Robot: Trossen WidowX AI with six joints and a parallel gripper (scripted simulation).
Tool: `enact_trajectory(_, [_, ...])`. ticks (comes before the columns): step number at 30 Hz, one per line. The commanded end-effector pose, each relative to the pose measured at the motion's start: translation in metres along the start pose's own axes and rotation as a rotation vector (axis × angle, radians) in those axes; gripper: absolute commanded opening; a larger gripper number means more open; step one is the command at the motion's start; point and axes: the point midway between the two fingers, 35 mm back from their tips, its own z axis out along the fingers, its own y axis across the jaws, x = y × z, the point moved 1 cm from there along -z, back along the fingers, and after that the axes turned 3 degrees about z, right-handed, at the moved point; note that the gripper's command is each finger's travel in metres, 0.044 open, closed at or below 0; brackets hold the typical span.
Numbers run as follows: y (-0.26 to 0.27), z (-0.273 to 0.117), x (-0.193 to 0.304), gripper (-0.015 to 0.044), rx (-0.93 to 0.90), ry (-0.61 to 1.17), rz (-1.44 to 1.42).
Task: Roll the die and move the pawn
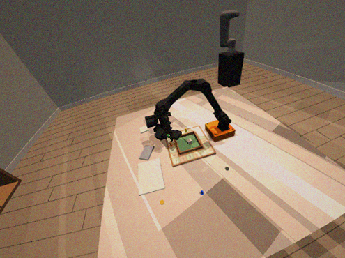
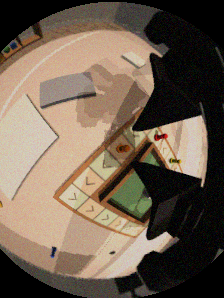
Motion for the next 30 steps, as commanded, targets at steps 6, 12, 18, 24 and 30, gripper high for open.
enact_trajectory(6, [0.001,0.015,0.000,0.0200,-0.008,0.006,-0.004])
enact_trajectory(12, [0.001,0.025,0.000,0.0200,-0.008,0.006,-0.004])
enact_trajectory(18, [0.001,0.035,0.001,0.0200,-0.008,0.006,-0.004])
enact_trajectory(24, [0.002,0.044,0.001,0.0200,-0.009,0.006,-0.004])
enact_trajectory(30, [0.002,0.047,0.001,0.0121,-0.009,0.006,-0.004])
